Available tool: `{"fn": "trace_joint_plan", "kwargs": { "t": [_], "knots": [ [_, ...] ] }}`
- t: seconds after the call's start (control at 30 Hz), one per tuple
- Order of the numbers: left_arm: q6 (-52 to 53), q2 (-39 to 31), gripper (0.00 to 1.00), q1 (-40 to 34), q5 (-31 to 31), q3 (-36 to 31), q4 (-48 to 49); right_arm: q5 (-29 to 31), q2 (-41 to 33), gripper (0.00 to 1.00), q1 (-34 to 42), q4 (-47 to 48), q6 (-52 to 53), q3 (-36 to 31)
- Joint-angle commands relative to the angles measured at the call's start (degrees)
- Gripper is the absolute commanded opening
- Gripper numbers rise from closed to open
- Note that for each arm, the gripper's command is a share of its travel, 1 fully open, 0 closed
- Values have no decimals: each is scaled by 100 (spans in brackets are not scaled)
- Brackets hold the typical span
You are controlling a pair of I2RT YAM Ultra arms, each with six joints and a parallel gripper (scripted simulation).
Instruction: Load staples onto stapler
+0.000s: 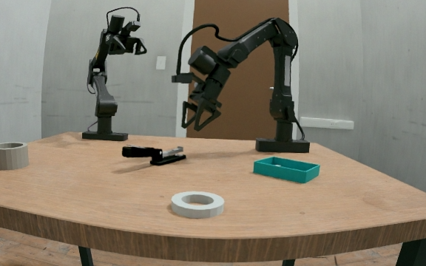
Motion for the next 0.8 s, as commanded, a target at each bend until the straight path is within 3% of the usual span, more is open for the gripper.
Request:
{"fn": "trace_joint_plan", "kwargs": {
  "t": [0.0, 0.77],
  "knots": [
    [60, -214, 100, 37, 48, 18, 185, -51, -83, 100, -64, -123, -19, 95],
    [60, -157, 100, 12, 51, 19, 190, -51, -83, 100, -64, -123, -19, 95]
  ]
}}
